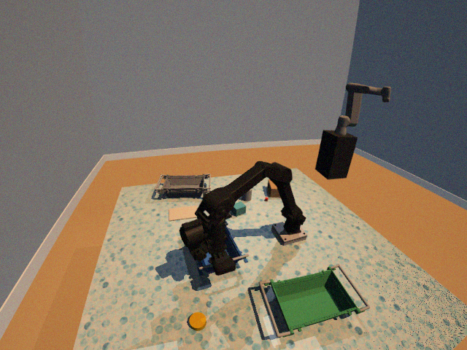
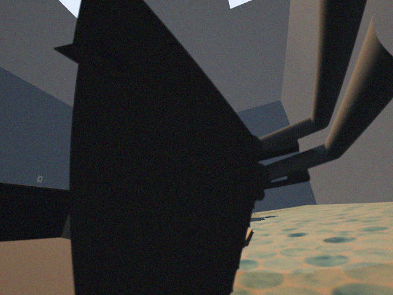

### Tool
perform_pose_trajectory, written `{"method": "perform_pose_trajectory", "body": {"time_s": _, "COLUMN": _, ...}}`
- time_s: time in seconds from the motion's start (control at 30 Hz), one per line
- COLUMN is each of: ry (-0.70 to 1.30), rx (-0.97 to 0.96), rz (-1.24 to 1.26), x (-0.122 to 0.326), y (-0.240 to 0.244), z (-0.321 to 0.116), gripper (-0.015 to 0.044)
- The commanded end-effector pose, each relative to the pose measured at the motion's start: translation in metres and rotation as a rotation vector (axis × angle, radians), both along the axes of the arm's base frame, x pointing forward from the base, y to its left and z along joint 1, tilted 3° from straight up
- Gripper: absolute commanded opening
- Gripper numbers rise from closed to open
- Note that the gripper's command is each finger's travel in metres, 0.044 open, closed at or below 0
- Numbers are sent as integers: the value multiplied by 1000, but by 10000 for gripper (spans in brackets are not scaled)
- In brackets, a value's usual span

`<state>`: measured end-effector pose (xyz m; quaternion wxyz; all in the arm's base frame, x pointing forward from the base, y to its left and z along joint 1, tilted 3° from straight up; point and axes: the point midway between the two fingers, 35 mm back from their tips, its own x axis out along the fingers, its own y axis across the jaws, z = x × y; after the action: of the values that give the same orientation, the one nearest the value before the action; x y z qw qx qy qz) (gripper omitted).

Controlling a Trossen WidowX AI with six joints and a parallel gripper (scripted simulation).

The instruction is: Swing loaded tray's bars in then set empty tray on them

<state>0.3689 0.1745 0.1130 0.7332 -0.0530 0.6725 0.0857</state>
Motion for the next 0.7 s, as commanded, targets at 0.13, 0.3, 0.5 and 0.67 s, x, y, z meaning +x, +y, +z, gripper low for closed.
{"method": "perform_pose_trajectory", "body": {"time_s": 0.13, "ry": -6, "rx": -23, "rz": -19, "x": 9, "y": -32, "z": -3, "gripper": 86}}
{"method": "perform_pose_trajectory", "body": {"time_s": 0.3, "ry": -6, "rx": -25, "rz": -19, "x": 14, "y": -51, "z": -19, "gripper": 86}}
{"method": "perform_pose_trajectory", "body": {"time_s": 0.5, "ry": -7, "rx": -25, "rz": -19, "x": 14, "y": -52, "z": -13, "gripper": 86}}
{"method": "perform_pose_trajectory", "body": {"time_s": 0.67, "ry": -7, "rx": -25, "rz": -19, "x": 11, "y": -51, "z": 14, "gripper": 86}}
